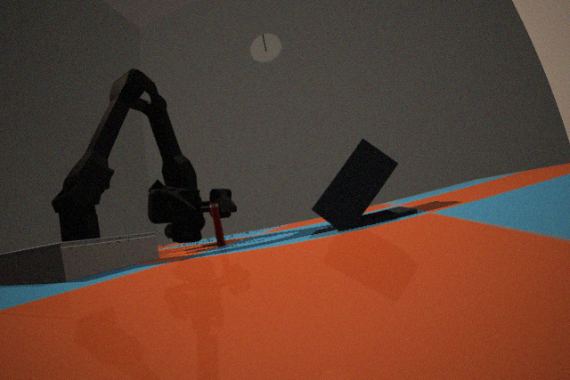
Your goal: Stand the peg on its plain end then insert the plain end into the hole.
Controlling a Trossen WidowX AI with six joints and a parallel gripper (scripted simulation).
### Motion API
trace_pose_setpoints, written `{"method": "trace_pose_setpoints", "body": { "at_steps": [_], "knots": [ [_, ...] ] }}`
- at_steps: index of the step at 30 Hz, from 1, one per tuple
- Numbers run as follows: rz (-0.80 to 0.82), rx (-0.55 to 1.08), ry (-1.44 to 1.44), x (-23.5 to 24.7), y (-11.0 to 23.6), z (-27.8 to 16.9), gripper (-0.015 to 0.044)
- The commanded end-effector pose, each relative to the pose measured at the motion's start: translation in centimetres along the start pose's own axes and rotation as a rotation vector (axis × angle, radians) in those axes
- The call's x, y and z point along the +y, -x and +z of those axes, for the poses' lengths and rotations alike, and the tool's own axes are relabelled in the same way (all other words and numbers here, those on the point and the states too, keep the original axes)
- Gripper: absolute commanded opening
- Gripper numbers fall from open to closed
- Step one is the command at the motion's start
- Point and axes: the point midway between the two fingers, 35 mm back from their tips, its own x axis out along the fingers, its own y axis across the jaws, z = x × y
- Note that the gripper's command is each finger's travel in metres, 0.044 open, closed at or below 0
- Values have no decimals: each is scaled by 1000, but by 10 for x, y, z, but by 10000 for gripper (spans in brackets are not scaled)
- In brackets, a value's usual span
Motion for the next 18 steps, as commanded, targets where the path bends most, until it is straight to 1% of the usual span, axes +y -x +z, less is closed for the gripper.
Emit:
{"method": "trace_pose_setpoints", "body": {
  "at_steps": [1,5,9,11,18],
  "knots": [
    [-17,-10,15,-8,11,-29,440],
    [-45,-22,56,-9,29,-86,440],
    [-71,-30,96,5,42,-142,440],
    [-76,-31,103,9,44,-152,440],
    [-72,-35,104,9,43,-151,440]
  ]
}}
